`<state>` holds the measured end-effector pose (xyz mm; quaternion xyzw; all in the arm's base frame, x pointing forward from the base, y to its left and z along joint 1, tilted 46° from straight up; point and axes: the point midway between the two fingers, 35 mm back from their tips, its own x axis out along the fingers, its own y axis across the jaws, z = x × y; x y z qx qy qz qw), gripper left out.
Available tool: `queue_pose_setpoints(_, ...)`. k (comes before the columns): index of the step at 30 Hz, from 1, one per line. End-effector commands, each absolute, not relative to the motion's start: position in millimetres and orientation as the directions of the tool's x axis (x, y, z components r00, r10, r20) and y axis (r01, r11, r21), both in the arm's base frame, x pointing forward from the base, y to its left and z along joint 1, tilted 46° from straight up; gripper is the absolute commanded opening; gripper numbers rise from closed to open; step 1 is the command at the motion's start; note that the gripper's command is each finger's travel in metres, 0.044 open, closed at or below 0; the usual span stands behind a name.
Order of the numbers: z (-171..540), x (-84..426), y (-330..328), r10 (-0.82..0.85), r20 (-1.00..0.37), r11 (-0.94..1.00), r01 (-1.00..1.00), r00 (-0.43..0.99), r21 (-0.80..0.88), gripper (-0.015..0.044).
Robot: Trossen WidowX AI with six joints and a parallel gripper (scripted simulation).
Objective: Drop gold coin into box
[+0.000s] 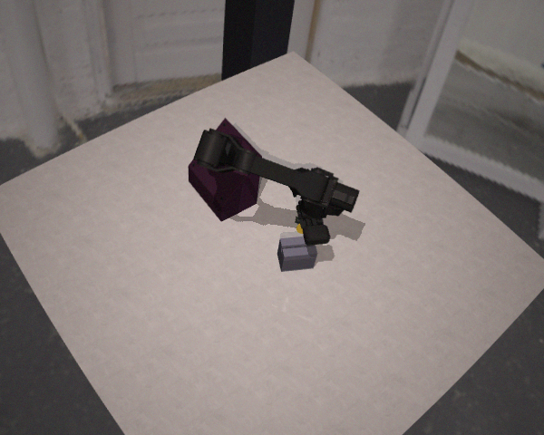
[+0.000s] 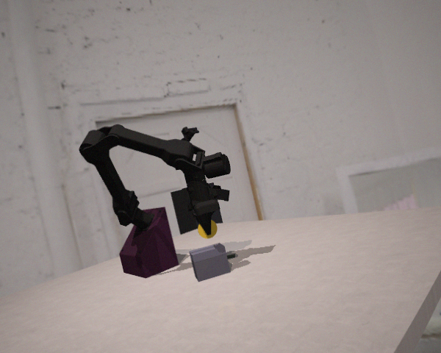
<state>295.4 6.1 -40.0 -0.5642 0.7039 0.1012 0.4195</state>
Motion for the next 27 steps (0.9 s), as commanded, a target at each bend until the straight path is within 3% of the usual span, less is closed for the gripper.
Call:
queue_pose_setpoints(1, -32.7, 300.5, -1.4, -0.714, -0.7, 0.339, -0.88, -0.009, -0.334, 0.0)
queue_pose_setpoints(27, -21.5, 306.8, -14.7, -0.717, -0.697, 0.337, -0.881, -0.011, -0.332, 0.0)
